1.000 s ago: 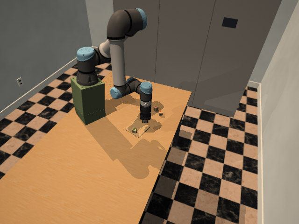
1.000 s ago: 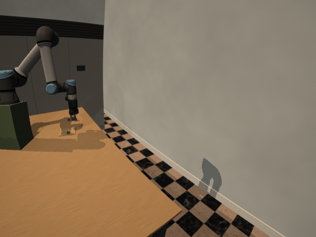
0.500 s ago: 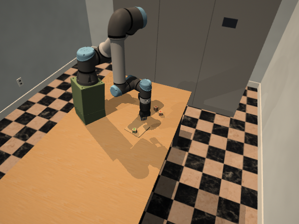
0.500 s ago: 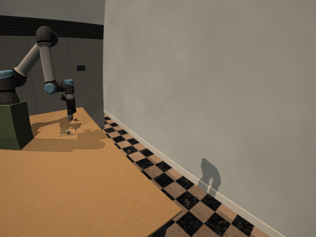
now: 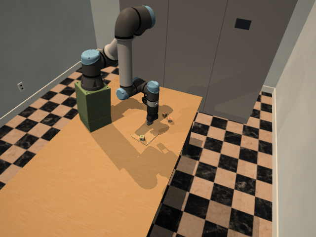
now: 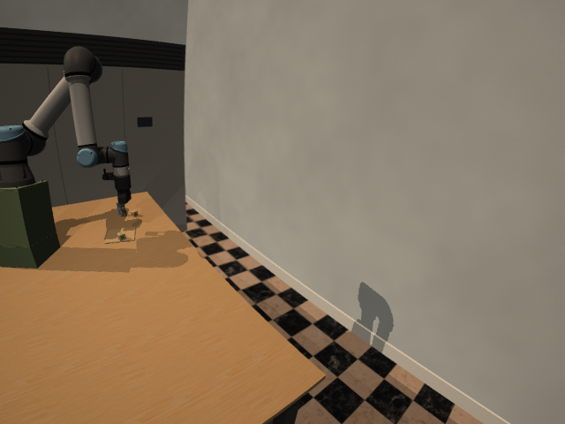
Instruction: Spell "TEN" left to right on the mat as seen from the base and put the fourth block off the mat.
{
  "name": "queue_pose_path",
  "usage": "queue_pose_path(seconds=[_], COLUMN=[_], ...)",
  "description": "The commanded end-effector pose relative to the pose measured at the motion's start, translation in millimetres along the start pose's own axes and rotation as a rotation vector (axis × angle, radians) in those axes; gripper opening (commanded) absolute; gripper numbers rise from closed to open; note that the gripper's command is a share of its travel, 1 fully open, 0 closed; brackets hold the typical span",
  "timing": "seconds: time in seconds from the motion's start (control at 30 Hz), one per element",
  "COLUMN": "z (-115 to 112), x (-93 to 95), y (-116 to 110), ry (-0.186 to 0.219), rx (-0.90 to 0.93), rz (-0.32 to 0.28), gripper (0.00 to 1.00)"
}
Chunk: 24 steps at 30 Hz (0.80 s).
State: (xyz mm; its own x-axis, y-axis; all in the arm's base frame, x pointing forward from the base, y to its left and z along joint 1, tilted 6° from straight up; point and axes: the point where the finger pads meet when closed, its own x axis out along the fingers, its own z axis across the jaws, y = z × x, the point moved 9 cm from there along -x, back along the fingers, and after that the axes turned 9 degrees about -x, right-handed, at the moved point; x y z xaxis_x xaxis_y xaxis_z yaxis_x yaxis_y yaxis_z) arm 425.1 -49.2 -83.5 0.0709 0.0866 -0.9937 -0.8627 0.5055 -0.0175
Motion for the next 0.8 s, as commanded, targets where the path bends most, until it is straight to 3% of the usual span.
queue_pose_path(seconds=[0.0, 0.4, 0.77], z=[2.4, 6.7, 8.0], x=[-1.1, -2.8, -3.3], y=[7.7, 23.4, 28.2], ry=[0.000, 0.000, -0.001], rx=[-0.125, -0.377, -0.459], rz=[-0.002, -0.002, -0.002], gripper=[0.57, 0.57, 0.57])
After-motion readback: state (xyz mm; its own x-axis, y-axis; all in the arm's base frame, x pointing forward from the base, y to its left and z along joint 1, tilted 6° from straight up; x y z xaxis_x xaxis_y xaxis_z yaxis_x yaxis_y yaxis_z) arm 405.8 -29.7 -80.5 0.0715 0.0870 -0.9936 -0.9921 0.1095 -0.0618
